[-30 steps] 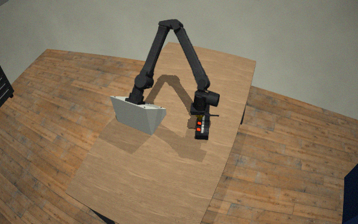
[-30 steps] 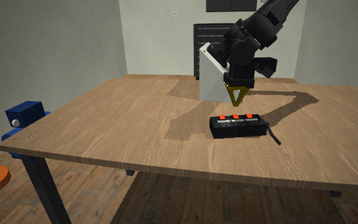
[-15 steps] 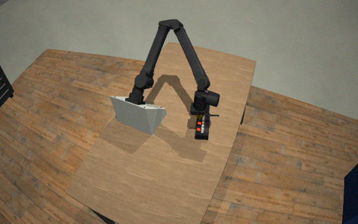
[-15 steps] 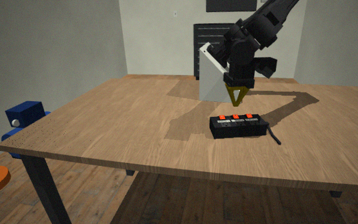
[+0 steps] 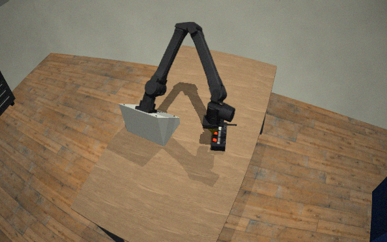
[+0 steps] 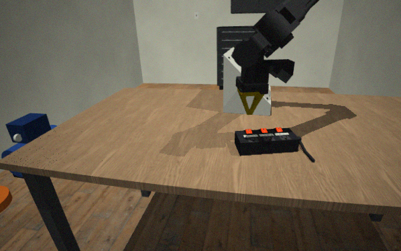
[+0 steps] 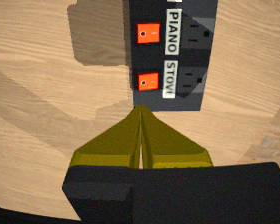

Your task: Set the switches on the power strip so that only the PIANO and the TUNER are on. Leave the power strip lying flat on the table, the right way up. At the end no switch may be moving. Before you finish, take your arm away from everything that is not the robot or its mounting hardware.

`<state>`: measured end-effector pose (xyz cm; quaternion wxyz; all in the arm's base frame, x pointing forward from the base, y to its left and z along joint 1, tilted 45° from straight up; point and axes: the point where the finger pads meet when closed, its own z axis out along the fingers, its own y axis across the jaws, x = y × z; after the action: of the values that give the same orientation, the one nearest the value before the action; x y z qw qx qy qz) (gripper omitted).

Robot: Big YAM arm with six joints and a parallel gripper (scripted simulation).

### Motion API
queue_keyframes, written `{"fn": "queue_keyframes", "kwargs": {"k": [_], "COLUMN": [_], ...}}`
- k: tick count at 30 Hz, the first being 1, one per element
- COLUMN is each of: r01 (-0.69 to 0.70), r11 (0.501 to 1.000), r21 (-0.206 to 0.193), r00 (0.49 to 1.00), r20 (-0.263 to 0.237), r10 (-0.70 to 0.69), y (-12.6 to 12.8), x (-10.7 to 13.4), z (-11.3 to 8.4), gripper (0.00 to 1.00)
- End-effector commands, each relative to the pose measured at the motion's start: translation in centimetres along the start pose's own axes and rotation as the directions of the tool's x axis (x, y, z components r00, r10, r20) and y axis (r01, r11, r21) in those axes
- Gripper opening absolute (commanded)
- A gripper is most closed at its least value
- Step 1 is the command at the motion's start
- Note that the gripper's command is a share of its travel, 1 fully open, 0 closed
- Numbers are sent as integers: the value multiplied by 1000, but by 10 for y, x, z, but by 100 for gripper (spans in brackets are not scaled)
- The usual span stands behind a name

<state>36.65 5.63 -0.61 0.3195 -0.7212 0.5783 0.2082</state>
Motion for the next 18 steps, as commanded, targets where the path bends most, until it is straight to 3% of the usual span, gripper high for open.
{"fn": "queue_keyframes", "kwargs": {"k": [1,18], "r01": [33,39], "r11": [999,999], "r21": [40,34], "r00": [999,999], "r20": [-14,-12], "r10": [-33,-39], "y": [-13,-13], "x": [4,2], "z": [-14,-12], "gripper": [0,0]}}
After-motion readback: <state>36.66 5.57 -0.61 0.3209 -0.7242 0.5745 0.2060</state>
